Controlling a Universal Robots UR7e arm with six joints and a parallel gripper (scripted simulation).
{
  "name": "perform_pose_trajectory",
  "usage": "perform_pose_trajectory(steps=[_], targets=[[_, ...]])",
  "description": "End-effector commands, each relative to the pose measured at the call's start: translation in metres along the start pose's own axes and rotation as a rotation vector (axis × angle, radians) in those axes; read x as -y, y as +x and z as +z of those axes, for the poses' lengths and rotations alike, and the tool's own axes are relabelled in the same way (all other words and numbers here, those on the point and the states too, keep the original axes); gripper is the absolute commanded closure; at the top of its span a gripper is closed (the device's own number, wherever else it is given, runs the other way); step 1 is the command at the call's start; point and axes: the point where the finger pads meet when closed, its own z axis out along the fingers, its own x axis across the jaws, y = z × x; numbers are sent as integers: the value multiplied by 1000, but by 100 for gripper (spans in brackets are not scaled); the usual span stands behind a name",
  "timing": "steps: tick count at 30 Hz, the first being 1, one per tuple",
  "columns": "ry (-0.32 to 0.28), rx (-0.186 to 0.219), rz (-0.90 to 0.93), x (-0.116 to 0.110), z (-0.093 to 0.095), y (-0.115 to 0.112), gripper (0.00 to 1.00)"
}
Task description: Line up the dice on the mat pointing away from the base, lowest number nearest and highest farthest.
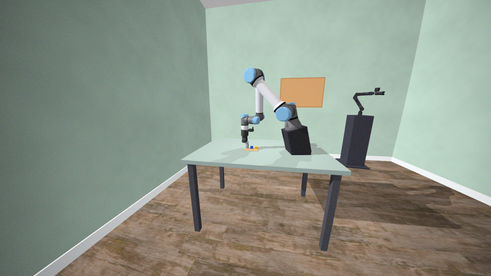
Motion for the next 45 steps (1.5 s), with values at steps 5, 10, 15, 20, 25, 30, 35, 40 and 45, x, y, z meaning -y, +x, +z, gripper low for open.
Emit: perform_pose_trajectory(steps=[5,10,15,20,25,30,35,40,45], targets=[[-1,0,0,0,0,0,51],[-1,0,0,0,0,0,51],[-1,0,0,0,0,0,45],[-1,0,0,0,0,0,39],[-1,0,0,0,0,0,27],[-1,0,0,0,0,0,21],[-1,0,0,0,0,0,21],[-1,0,0,0,0,0,21],[-1,0,0,0,-4,0,21]])
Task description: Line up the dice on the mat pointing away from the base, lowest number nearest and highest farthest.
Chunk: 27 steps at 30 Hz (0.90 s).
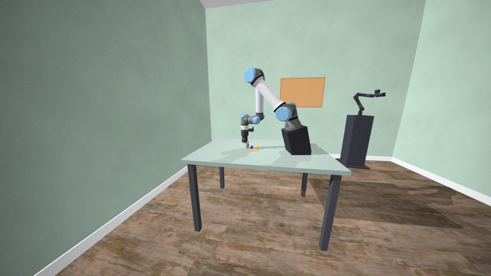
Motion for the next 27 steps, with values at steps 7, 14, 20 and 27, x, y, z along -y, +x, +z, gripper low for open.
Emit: perform_pose_trajectory(steps=[7,14,20,27], targets=[[-2,0,0,-1,-15,0,21],[-2,0,0,-1,-42,0,21],[-2,0,0,0,-67,0,21],[-2,0,0,0,-82,0,21]])
